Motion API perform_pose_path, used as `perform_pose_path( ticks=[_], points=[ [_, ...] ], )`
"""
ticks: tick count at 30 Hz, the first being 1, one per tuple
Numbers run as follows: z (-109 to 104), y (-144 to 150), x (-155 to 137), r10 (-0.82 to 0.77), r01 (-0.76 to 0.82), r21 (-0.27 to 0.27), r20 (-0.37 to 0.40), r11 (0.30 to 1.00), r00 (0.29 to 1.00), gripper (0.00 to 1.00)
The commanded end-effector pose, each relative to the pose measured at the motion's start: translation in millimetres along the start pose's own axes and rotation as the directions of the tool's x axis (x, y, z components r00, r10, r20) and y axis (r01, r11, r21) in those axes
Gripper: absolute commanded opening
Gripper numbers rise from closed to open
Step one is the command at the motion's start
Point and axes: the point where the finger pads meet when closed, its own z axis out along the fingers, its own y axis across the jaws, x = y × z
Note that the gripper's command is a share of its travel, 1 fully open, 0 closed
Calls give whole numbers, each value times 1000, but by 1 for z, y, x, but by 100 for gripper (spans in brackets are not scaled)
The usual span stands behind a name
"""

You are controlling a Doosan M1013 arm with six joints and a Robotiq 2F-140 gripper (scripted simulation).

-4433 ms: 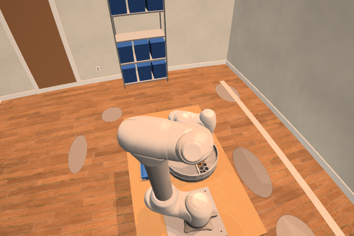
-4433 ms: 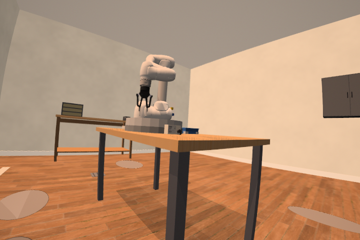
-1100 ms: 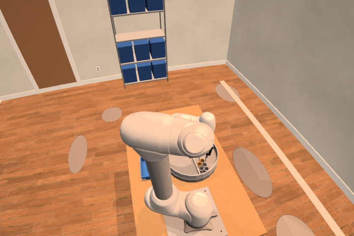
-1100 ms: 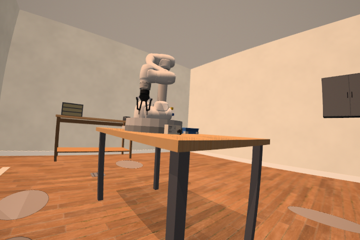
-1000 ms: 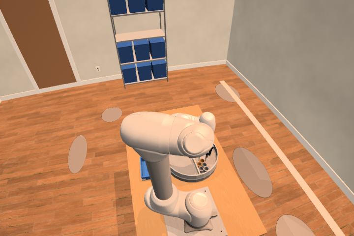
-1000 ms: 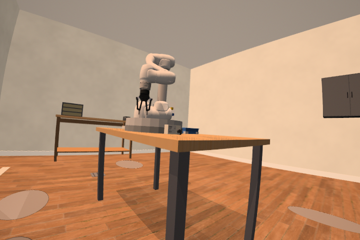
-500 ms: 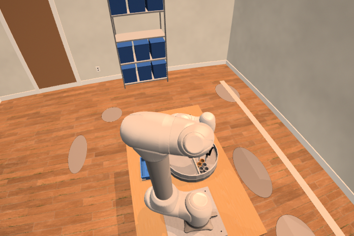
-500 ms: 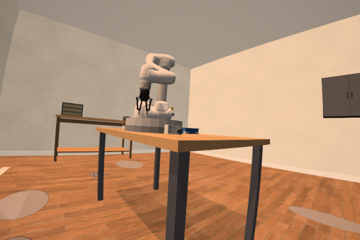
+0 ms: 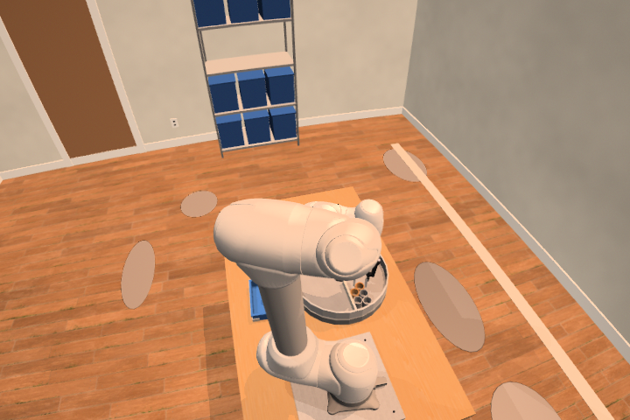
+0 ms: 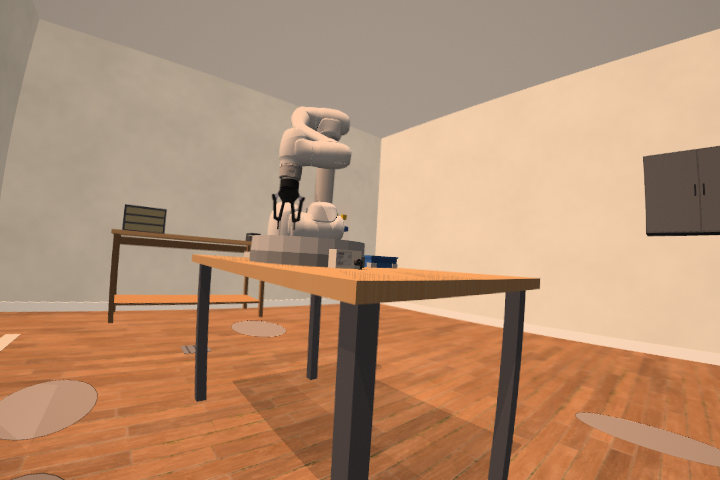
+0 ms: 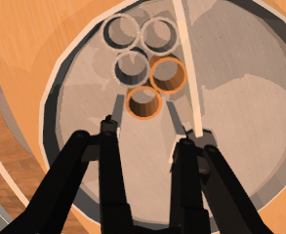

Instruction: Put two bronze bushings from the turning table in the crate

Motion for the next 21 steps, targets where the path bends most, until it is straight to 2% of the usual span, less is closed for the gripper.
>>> perform_pose_path(
  ticks=[1,8,21],
  points=[
    [0,0,0,0,0,0,0,1000,1000,28],
    [2,0,0,0,0,0,0,1000,1000,28],
    [20,0,0,0,0,0,0,1000,1000,28]
  ],
)
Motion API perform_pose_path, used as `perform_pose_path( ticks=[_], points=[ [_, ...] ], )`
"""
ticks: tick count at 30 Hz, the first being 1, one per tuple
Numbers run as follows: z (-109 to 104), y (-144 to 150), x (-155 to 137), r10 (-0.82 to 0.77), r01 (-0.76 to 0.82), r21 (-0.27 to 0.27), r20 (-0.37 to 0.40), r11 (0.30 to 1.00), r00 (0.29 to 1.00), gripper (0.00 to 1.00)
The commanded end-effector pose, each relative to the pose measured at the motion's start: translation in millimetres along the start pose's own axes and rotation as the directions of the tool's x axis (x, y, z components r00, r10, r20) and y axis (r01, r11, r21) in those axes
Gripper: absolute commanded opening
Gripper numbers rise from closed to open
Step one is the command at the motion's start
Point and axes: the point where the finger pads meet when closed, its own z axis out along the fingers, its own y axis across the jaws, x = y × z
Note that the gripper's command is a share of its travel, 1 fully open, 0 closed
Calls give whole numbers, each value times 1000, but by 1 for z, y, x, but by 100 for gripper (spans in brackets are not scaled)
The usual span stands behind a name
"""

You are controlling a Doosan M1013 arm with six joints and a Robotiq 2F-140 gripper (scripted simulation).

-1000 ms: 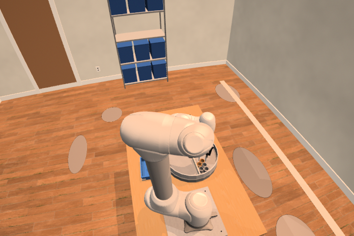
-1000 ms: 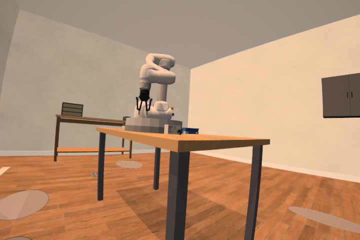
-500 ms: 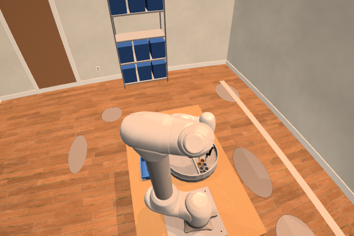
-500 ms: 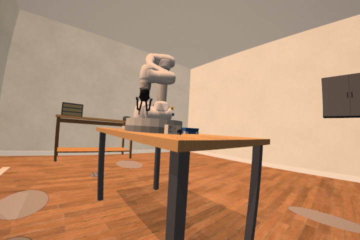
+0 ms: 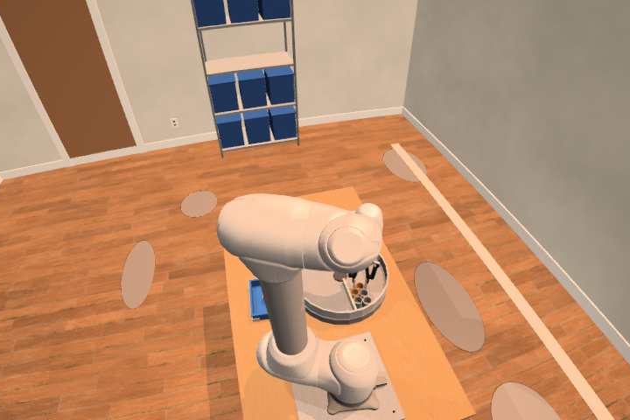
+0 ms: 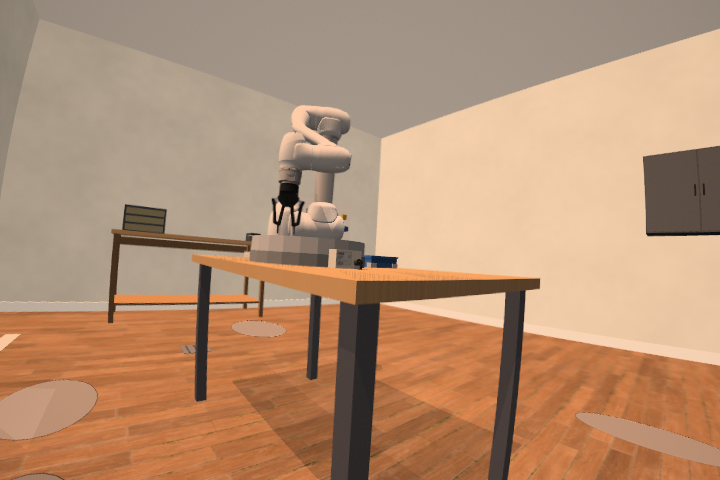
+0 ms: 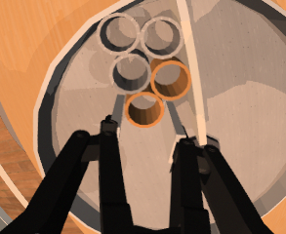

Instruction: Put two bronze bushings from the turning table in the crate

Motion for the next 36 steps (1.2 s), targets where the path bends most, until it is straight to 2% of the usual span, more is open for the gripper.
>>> perform_pose_path(
  ticks=[1,36],
  points=[
    [4,0,0,0,0,0,0,1000,1000,28],
    [7,0,0,0,0,0,0,1000,1000,28]
  ],
)
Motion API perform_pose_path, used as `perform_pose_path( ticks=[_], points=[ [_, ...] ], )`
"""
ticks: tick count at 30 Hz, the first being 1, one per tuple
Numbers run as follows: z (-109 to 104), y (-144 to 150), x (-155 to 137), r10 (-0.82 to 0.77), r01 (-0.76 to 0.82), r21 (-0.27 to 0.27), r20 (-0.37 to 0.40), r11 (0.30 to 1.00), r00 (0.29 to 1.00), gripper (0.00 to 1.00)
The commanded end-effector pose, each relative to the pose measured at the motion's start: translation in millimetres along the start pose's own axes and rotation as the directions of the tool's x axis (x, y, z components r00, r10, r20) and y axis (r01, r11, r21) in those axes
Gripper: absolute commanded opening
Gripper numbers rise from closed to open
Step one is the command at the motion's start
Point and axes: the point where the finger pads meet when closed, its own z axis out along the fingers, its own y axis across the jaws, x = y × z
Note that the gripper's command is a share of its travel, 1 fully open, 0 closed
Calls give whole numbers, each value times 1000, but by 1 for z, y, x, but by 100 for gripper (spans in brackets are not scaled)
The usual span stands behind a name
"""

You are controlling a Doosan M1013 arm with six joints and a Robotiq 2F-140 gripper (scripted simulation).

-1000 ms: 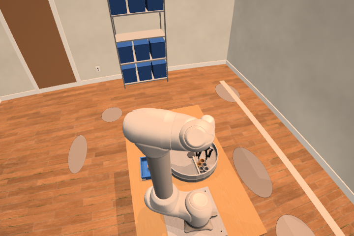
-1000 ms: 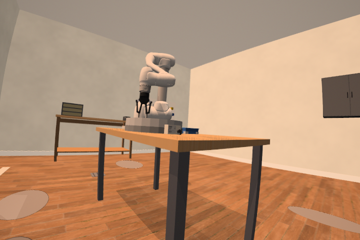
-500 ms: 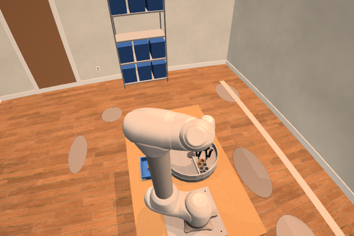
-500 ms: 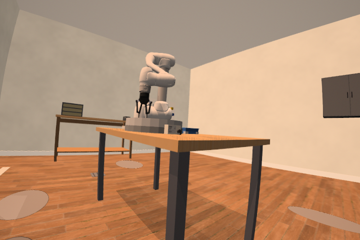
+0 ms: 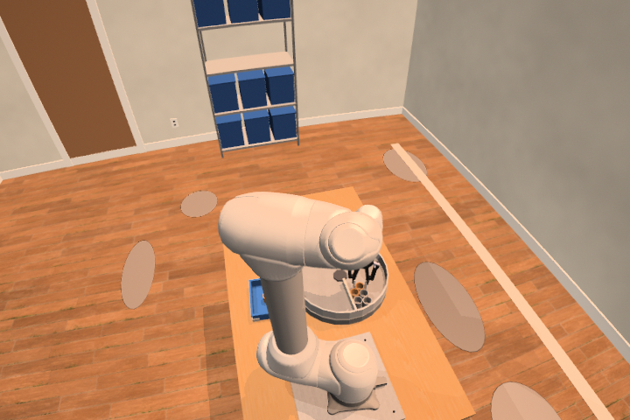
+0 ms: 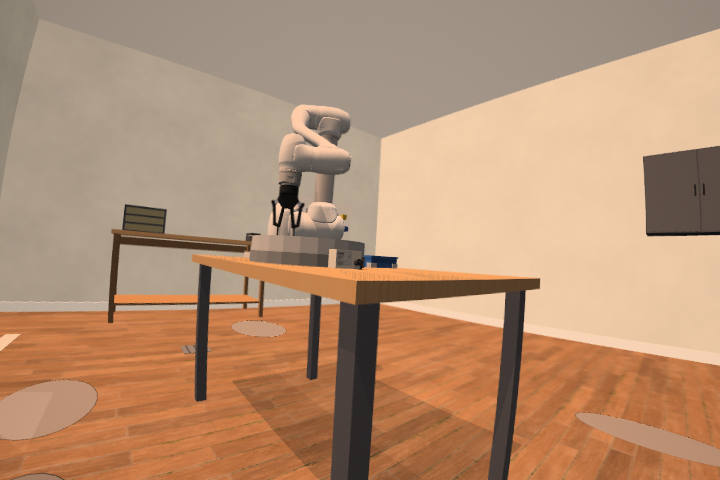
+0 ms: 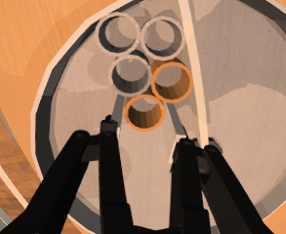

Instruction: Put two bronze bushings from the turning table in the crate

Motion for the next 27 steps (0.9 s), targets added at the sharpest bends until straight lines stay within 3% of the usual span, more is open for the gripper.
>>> perform_pose_path(
  ticks=[1,6,7,27],
  points=[
    [0,0,0,0,0,0,0,1000,1000,28],
    [0,0,0,0,0,0,0,1000,1000,28],
    [0,0,0,0,0,0,0,1000,1000,0],
    [0,0,0,0,0,0,0,1000,1000,0]
  ],
)
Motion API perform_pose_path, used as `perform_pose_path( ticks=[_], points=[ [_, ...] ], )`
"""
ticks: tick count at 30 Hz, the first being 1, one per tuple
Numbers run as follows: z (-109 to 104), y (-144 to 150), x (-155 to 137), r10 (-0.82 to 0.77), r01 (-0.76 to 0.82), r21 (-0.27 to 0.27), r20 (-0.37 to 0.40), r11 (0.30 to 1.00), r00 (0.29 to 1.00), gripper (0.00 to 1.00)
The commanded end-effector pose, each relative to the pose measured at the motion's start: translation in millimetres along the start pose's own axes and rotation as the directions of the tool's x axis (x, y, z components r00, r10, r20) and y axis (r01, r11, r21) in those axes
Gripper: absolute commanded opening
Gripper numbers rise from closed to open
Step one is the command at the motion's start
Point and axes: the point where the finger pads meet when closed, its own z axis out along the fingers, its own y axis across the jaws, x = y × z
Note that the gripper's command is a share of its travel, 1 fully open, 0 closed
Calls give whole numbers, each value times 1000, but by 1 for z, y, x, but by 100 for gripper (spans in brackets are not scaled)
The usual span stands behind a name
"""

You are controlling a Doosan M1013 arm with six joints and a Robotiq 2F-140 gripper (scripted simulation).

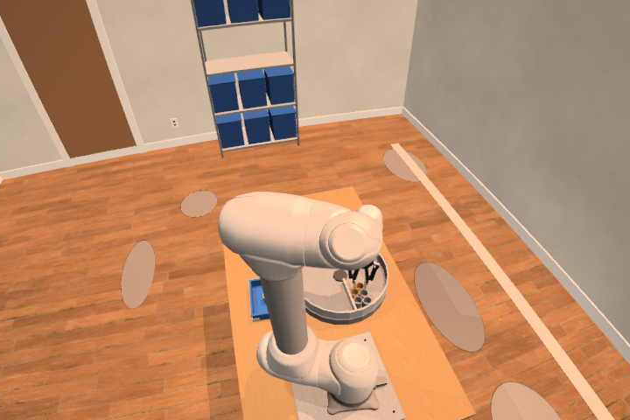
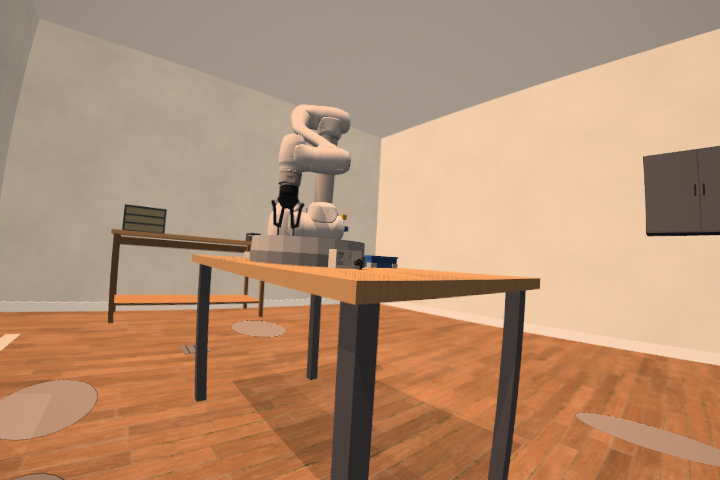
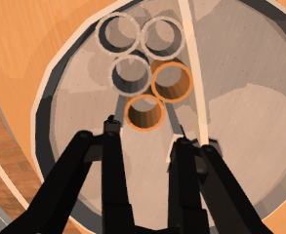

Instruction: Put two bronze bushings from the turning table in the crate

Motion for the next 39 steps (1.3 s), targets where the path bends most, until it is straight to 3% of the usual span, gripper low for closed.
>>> perform_pose_path(
  ticks=[1,27,39],
  points=[
    [0,0,0,0,0,0,0,1000,1000,0],
    [-1,0,0,0,0,0,0,1000,1000,0],
    [-31,0,0,0,0,0,0,1000,1000,0]
  ],
)
